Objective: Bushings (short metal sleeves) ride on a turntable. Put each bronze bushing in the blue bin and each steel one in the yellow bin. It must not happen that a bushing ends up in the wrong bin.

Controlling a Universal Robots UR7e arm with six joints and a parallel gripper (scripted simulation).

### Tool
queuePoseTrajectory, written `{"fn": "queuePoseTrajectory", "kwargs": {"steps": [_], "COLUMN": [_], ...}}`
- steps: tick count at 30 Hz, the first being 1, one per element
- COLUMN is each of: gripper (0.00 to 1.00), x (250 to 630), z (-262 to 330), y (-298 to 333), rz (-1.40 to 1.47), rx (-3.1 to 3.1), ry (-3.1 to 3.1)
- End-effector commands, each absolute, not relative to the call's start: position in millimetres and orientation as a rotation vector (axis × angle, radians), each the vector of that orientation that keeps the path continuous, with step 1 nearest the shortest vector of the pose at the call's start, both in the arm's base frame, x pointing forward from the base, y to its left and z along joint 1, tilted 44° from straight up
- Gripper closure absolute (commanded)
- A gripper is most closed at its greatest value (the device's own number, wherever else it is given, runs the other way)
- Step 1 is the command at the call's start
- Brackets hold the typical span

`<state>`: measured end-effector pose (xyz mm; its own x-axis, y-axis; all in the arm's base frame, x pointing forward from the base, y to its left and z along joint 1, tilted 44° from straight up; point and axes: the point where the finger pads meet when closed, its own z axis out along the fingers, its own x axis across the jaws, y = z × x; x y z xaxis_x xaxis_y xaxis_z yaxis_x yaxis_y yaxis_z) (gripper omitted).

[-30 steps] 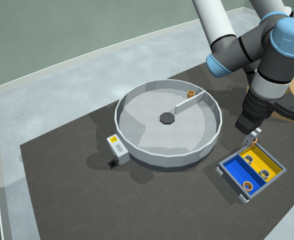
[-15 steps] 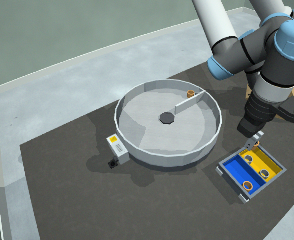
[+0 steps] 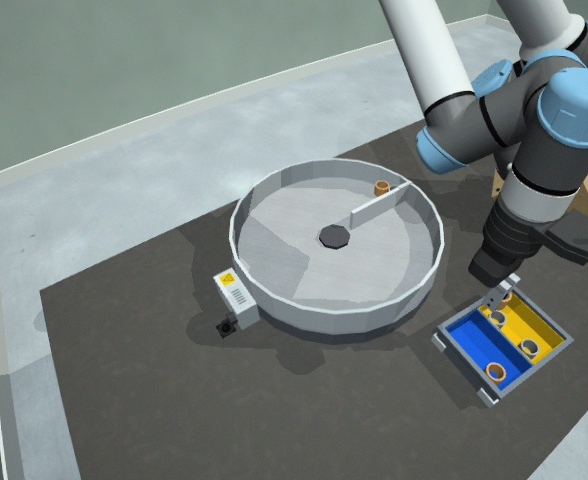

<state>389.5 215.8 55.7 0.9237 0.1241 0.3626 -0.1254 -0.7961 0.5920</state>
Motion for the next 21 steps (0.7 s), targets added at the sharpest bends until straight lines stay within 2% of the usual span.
{"fn": "queuePoseTrajectory", "kwargs": {"steps": [1, 21], "gripper": [1.0, 1.0], "x": [397, 417], "z": [43, 3], "y": [205, 173], "rz": [0.516, 0.516], "rx": [2.439, 2.439], "ry": [0.0, 0.0]}}
